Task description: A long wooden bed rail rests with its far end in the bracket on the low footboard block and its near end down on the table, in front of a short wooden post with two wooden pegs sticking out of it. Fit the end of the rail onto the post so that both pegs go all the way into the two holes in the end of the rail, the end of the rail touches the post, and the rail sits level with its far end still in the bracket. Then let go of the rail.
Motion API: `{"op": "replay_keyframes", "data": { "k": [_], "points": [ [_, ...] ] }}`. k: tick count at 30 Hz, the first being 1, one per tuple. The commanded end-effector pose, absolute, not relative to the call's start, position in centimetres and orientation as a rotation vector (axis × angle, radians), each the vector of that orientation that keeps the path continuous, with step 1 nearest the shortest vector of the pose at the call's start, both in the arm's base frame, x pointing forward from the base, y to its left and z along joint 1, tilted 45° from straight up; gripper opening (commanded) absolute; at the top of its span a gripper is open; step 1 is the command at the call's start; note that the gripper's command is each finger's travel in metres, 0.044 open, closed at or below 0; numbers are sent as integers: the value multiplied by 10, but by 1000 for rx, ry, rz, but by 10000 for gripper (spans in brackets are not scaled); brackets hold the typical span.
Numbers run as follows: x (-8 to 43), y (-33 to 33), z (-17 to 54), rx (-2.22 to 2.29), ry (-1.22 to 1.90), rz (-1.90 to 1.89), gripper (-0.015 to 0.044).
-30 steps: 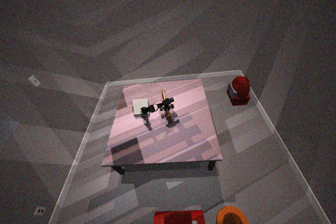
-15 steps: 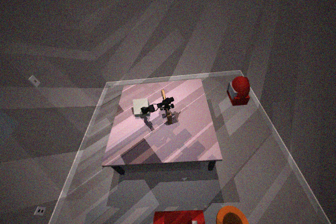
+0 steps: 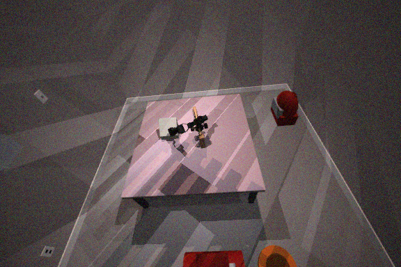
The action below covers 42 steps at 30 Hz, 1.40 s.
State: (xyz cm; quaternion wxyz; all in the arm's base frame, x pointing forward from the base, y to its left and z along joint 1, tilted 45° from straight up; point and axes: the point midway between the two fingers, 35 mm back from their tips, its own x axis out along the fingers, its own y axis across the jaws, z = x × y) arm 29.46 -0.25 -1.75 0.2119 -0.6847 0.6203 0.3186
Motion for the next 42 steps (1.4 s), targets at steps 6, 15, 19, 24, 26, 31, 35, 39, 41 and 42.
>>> {"op": "replay_keyframes", "data": {
  "k": [6, 15, 19, 24, 26, 31, 35, 39, 41, 42],
  "points": [
    [296, 6, -12, -1901, 1701, 886, 0],
    [296, 9, -8, -1901, 1701, 887, 0],
    [296, 11, -7, -1901, 1701, 887, 0],
    [296, 12, -5, -1901, 1701, 887, 0],
    [296, 13, -5, -1901, 1701, 887, 0],
    [296, 15, -3, -1901, 1701, 887, 0],
    [295, 16, -1, -1901, 1701, 887, 0],
    [295, 18, 0, -1901, 1701, 887, 0],
    [295, 19, 1, -1901, 1701, 887, 0],
    [295, 19, 1, -1901, 1701, 887, 0]
  ]
}}
